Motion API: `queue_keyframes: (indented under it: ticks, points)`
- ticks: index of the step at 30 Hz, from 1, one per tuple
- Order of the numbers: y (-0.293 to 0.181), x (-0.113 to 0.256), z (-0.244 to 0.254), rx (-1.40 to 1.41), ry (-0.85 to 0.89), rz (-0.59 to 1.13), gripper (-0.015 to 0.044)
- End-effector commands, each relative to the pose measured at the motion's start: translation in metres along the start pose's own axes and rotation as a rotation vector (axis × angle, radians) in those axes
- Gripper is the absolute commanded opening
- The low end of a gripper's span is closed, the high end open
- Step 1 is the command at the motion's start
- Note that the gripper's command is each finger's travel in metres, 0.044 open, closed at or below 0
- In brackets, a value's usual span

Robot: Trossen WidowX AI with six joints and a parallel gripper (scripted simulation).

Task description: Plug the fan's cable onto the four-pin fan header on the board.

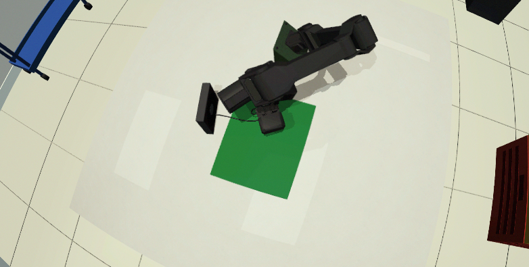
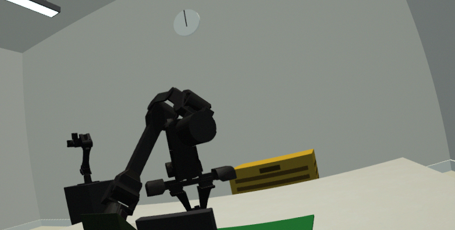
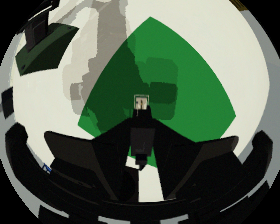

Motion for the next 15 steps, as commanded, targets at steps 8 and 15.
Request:
queue_keyframes:
  ticks: [8, 15]
  points:
    - [0.003, -0.013, 0.0, -0.004, 0.003, 0.0, 0.0]
    - [0.003, -0.022, 0.0, -0.006, 0.003, -0.001, 0.0]
Point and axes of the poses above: the point midway between the two fingers, 35 mm back from their tips, its own x axis back along the fingers, its own z axis across the jaws, y = z × x, the point moved 5 cm from there along x, back along the fingers, and after that the axes turned 8 degrees about x, right-handed, at the moved point
